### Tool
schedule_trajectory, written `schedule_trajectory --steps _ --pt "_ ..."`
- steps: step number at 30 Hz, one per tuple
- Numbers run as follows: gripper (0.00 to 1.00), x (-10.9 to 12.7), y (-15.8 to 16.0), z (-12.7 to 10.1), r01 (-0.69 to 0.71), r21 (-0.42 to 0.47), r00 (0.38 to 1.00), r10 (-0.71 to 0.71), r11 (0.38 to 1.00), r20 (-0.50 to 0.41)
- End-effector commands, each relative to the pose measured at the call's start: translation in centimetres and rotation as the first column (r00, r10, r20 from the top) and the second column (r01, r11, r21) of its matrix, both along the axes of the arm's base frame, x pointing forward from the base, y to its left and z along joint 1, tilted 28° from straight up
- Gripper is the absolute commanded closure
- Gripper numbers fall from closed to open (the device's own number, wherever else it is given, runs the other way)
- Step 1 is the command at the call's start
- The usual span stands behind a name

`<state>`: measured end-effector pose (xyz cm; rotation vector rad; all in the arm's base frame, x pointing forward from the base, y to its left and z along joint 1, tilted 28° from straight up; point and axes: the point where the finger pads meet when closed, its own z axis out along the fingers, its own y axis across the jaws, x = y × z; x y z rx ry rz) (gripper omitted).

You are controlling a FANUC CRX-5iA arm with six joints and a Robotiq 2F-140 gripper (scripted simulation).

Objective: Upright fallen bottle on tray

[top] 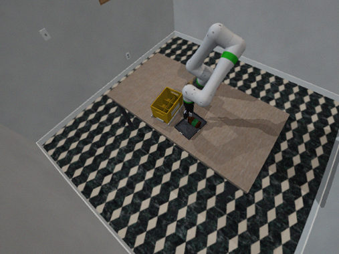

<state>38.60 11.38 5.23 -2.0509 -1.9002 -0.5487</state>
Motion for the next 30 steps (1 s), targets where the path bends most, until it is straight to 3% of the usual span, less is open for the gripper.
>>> schedule_trajectory --steps 1,30 --pt "0.62 0.04 0.09 -0.20 0.000 0.000 1.000 0.000 1.000 0.000" --pt "0.62 0.07 0.29 -0.58 0.000 0.000 1.000 0.000 1.000 0.000"
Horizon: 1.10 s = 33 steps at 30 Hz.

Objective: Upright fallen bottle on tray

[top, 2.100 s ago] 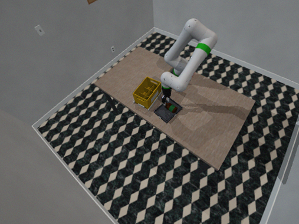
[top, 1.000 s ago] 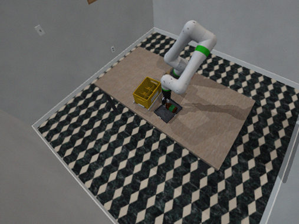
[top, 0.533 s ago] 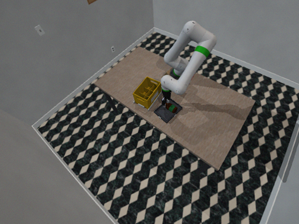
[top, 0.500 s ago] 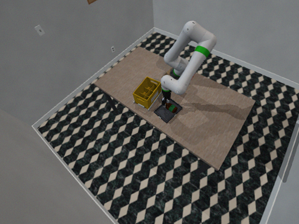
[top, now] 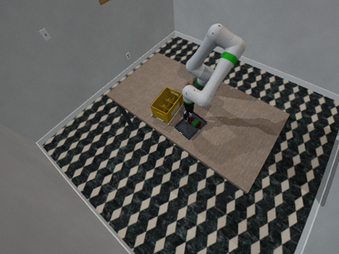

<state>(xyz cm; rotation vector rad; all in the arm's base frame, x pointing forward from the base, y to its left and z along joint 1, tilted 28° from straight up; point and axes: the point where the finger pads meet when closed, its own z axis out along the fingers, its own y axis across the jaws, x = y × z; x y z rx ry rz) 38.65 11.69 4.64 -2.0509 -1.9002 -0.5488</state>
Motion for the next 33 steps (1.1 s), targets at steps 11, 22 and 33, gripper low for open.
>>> schedule_trajectory --steps 11,22,33 --pt "0.62 0.02 -0.01 0.01 0.000 0.000 1.000 0.000 1.000 0.000" --pt "0.62 0.02 -0.01 0.01 0.000 0.000 1.000 0.000 1.000 0.000" --pt "1.00 0.02 -0.01 0.01 0.000 0.000 1.000 0.000 1.000 0.000"
